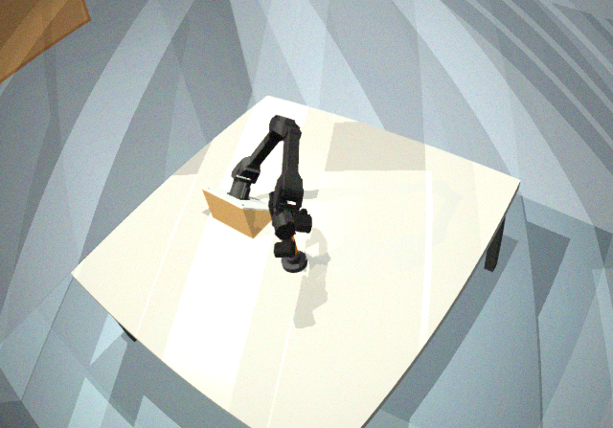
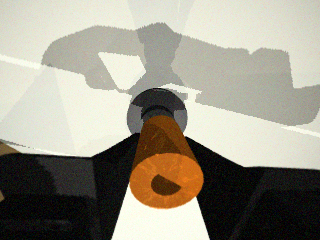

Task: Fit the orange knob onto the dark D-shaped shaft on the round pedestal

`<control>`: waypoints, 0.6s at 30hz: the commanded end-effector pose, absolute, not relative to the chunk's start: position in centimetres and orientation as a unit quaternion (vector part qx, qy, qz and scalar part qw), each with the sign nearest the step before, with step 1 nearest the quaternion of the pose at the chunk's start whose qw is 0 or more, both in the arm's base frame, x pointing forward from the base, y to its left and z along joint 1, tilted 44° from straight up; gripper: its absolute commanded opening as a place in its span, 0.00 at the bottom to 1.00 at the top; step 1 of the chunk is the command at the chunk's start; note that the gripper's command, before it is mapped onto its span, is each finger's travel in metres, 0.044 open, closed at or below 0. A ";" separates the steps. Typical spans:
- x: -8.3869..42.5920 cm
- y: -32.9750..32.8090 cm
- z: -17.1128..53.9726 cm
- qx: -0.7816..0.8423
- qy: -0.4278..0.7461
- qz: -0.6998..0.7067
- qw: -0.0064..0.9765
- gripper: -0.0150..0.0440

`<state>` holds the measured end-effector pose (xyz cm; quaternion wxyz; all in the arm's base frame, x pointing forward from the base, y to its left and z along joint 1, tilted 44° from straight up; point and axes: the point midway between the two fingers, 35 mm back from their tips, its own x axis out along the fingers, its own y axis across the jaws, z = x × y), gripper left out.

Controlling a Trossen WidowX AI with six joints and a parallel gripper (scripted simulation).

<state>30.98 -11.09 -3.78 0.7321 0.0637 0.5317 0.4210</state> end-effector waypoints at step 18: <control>30.9 -10.8 -4.0 0.060 0.529 0.424 0.733 0.25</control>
